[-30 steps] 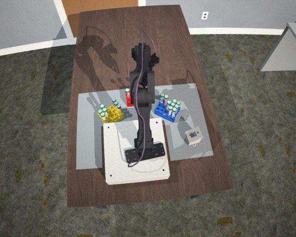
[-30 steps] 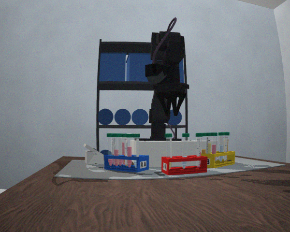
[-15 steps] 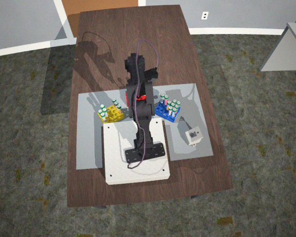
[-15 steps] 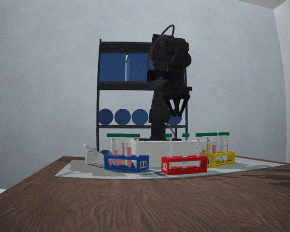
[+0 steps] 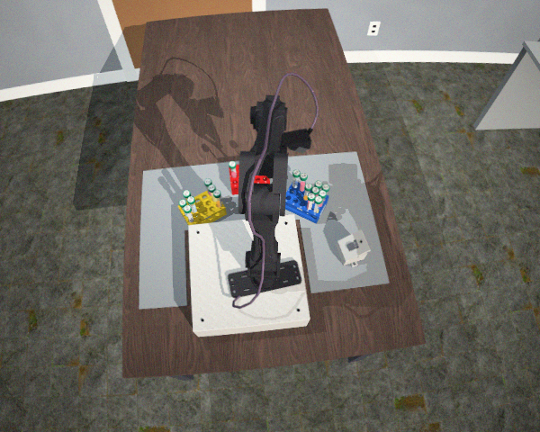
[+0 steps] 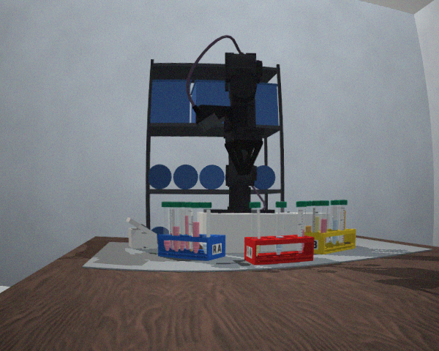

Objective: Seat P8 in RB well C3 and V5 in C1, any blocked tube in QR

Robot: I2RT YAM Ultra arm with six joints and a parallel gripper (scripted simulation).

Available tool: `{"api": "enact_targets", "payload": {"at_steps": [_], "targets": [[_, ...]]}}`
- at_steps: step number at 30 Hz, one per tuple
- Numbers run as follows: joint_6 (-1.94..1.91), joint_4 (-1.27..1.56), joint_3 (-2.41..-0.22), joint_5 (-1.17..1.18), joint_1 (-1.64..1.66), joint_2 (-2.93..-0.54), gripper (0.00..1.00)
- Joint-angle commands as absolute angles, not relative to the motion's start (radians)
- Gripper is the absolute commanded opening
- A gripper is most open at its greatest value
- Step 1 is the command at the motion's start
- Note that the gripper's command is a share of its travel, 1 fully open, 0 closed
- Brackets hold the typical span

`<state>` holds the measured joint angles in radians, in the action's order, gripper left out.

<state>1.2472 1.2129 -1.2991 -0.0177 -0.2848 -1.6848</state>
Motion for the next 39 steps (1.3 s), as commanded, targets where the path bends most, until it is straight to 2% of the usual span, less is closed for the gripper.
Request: {"api": "enact_targets", "payload": {"at_steps": [1, 26, 39], "targets": [[1.158, 1.229, -1.323, -0.001, -0.34, -1.648, 0.3], [0.815, 1.237, -1.426, -0.003, -0.681, -1.779, 0.3], [0.838, 1.235, -1.391, -0.009, -0.656, -1.741, 0.3]]}}
